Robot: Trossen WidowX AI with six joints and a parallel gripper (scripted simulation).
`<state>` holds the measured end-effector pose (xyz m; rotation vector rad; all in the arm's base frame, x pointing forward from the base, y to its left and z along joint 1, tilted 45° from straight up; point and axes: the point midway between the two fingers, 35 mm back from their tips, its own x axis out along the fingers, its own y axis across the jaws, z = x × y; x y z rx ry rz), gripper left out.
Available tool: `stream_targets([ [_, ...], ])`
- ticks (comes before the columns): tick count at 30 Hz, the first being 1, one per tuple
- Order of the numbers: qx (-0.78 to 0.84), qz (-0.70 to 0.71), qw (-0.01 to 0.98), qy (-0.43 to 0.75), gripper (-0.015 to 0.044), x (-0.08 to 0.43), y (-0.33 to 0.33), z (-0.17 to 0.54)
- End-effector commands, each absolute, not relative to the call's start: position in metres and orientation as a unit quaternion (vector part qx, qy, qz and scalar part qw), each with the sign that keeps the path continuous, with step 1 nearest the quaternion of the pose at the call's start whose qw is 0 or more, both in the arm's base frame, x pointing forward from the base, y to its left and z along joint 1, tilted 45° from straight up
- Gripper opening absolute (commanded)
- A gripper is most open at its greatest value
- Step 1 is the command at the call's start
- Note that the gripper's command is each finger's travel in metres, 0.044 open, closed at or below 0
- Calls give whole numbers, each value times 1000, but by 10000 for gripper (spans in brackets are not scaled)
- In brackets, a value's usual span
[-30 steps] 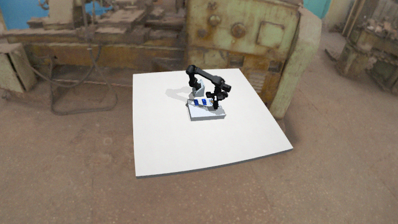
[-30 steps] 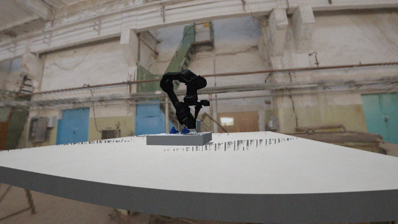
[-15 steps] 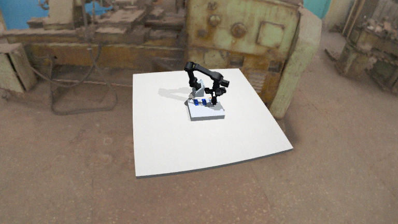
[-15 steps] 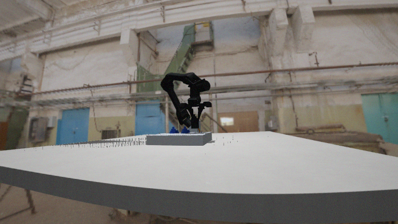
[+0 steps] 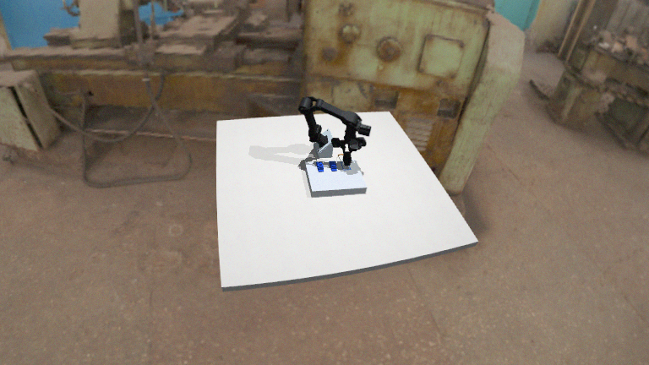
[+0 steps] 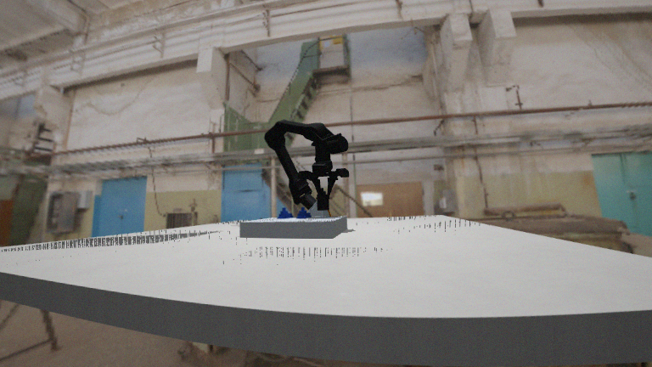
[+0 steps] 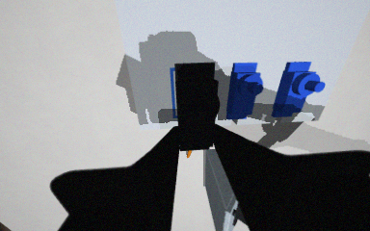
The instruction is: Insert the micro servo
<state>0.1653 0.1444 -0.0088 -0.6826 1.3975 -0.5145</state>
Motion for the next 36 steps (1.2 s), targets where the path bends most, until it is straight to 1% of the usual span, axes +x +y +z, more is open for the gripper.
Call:
stream_targets([
  [1,-301,-230,685,623,0,164,142,-11],
  [36,-301,-230,685,623,0,168,123,-31],
])
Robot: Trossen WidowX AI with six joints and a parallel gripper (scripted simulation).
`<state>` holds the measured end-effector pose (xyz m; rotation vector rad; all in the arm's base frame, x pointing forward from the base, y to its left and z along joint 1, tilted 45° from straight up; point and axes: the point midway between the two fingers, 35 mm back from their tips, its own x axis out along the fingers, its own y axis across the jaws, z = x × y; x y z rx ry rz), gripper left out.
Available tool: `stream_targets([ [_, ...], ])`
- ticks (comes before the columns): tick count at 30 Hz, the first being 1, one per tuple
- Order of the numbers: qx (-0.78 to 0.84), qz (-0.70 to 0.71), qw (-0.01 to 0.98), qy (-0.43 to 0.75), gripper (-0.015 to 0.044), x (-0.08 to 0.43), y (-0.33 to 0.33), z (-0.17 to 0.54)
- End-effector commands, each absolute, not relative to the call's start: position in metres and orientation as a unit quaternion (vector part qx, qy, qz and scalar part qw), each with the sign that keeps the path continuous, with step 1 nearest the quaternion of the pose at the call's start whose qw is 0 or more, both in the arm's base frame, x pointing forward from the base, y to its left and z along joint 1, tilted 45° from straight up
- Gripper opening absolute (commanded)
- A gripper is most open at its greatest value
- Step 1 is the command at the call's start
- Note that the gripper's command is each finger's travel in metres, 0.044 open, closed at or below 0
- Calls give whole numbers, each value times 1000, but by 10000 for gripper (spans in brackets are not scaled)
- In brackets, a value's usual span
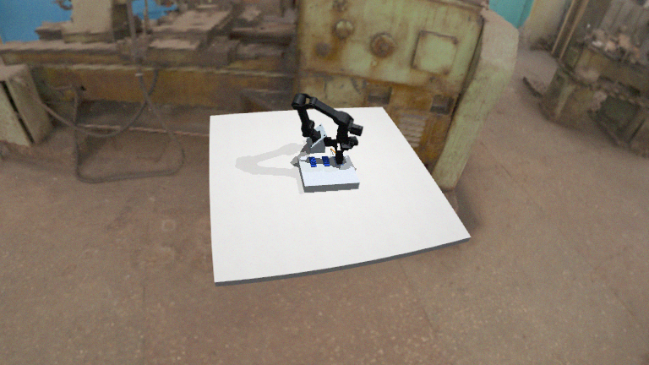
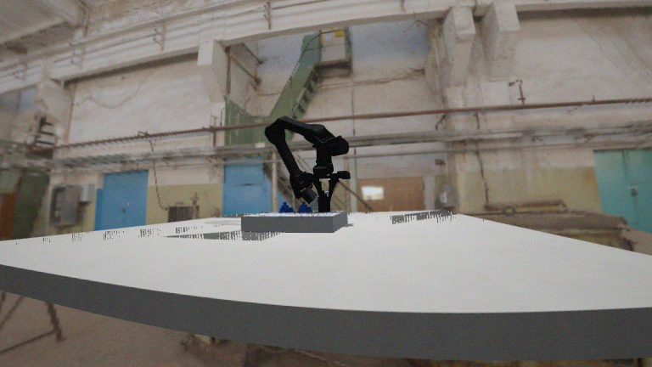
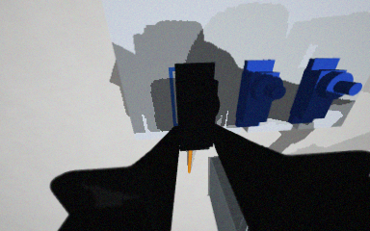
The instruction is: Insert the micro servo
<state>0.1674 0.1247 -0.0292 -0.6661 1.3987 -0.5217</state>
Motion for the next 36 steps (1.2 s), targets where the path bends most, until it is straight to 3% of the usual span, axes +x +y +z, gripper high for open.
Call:
stream_targets([
  [1,-301,-230,685,623,0,168,122,-32],
  [36,-301,-231,685,622,0,172,97,-57],
])
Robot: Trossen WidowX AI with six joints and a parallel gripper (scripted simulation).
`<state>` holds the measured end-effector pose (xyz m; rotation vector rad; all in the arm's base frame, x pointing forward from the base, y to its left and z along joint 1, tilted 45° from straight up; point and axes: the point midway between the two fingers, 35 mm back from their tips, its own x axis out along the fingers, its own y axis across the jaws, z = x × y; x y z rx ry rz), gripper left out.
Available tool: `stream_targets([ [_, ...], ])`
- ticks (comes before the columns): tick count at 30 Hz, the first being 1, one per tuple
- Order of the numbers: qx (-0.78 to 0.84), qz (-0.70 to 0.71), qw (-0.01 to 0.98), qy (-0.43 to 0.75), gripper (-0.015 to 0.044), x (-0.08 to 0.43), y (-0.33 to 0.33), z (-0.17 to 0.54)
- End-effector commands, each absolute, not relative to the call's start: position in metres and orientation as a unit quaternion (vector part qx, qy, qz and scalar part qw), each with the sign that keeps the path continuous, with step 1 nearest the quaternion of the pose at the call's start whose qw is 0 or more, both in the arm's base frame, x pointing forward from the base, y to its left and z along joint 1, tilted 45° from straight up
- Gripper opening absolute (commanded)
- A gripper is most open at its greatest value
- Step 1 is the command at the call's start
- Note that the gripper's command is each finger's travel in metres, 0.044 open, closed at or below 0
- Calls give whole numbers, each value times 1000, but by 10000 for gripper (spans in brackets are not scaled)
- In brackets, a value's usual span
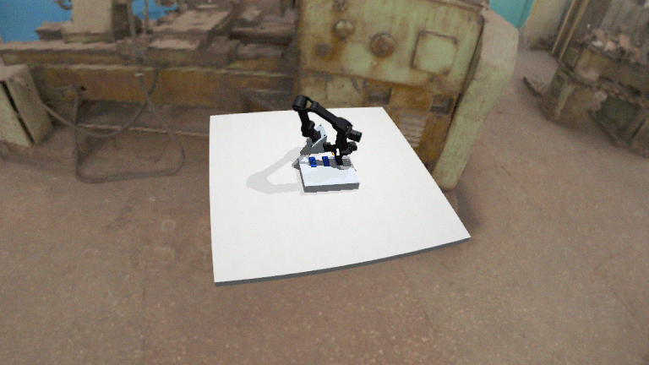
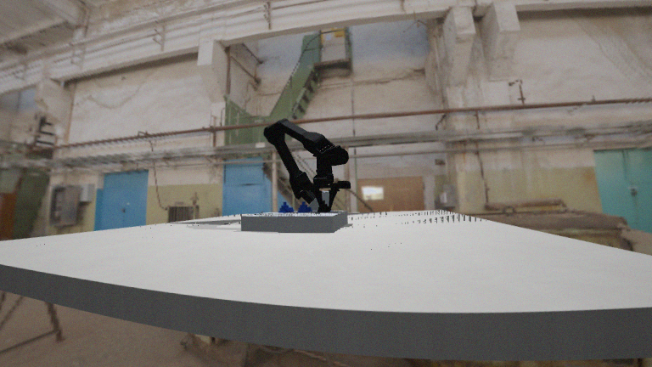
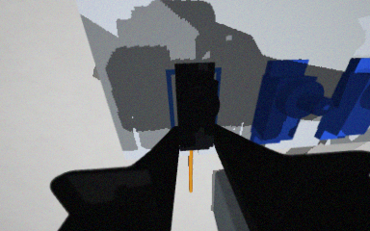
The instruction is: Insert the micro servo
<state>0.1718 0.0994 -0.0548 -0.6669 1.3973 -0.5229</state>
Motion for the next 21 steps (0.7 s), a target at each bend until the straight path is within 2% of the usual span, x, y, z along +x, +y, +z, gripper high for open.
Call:
stream_targets([
  [1,-301,-231,685,622,0,172,97,-57],
  [2,-301,-231,685,622,0,172,96,-58],
  [9,-301,-231,685,622,184,172,98,-56],
  [21,-301,-230,685,623,187,165,120,-30],
])
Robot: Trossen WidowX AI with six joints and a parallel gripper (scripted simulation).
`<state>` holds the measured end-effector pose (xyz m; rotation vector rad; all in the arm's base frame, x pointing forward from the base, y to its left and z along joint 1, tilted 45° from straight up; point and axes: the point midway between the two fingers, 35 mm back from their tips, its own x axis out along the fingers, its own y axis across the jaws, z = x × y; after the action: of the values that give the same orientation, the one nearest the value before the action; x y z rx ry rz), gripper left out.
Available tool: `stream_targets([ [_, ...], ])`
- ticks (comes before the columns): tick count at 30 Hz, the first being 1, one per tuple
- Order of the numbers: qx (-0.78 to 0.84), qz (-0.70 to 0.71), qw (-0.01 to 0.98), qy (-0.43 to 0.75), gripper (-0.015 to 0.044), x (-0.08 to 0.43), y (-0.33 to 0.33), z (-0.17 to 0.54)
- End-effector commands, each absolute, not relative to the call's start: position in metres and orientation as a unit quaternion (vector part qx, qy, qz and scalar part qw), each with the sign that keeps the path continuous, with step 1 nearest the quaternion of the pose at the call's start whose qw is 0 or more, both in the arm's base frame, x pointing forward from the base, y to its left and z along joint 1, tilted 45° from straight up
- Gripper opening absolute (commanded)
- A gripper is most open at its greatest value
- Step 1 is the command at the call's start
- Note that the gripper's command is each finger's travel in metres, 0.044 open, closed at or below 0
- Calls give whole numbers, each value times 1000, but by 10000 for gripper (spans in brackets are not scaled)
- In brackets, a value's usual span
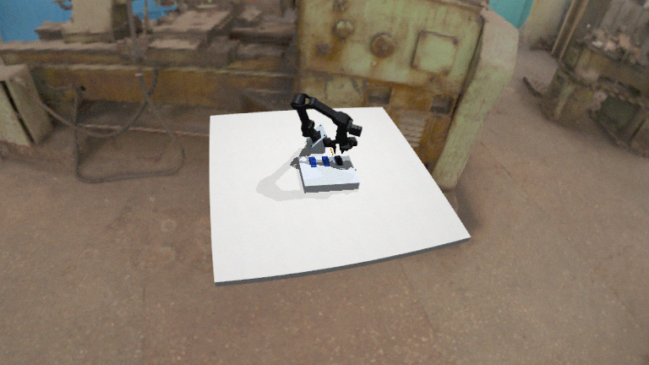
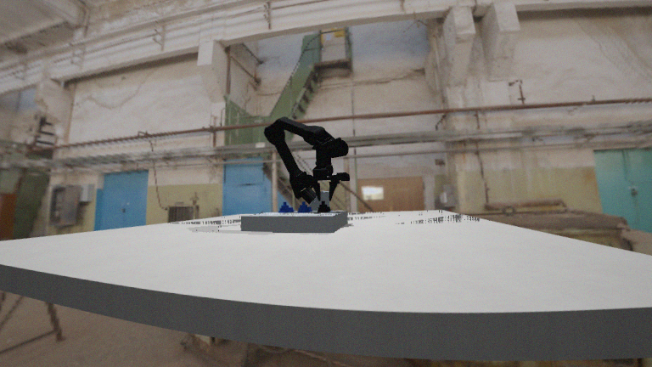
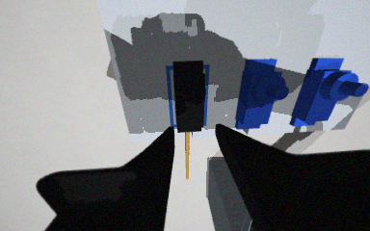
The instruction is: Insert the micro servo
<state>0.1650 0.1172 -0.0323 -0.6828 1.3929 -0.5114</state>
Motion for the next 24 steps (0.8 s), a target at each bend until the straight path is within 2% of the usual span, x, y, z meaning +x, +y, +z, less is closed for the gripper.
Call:
stream_targets([
  [1,-305,-228,685,622,214,166,118,-32],
  [10,-298,-229,687,621,440,224,160,-6],
  [16,-300,-231,687,621,440,268,180,20],
  [24,-319,-222,678,624,440,264,192,32],
])
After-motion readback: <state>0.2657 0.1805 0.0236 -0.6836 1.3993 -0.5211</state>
